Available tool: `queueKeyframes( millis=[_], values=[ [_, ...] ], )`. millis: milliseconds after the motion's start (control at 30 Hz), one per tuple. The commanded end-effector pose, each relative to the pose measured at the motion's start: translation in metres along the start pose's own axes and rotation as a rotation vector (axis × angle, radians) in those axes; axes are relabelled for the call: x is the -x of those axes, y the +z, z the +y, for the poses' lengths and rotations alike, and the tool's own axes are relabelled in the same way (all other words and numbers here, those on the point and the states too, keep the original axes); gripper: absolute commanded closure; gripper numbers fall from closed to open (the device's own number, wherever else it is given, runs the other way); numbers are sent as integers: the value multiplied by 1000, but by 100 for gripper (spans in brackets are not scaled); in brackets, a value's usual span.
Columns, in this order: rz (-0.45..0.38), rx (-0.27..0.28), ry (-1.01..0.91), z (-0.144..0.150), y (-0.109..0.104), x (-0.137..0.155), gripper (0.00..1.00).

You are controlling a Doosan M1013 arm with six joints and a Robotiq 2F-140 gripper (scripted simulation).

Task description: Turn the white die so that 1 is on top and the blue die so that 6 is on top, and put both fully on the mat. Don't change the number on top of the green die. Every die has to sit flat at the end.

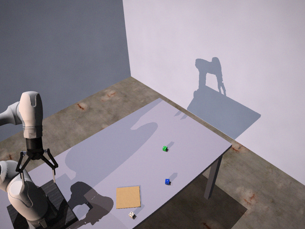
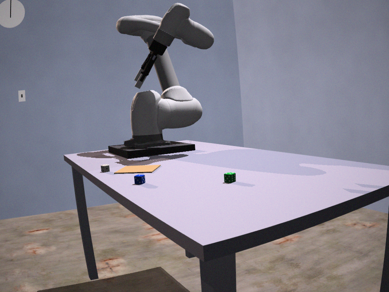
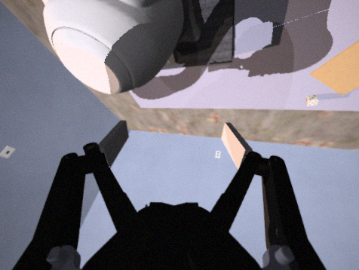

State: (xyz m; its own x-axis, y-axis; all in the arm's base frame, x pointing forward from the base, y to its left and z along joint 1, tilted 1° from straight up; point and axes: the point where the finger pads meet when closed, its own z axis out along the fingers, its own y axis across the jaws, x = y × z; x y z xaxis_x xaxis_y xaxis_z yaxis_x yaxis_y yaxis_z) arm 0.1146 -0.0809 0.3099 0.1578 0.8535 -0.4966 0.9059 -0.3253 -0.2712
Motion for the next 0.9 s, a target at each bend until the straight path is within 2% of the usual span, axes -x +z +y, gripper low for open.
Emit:
queueKeyframes(
  millis=[0,633,733,800,833,867],
  values=[
    [0,0,0,0,0,0,0],
    [8,-1,11,4,-1,-2,0],
    [55,-6,74,29,-4,-11,0],
    [113,-13,157,62,-7,-20,0],
    [113,-13,157,62,-7,-20,0],
    [150,-18,212,84,-7,-25,0]
  ],
)
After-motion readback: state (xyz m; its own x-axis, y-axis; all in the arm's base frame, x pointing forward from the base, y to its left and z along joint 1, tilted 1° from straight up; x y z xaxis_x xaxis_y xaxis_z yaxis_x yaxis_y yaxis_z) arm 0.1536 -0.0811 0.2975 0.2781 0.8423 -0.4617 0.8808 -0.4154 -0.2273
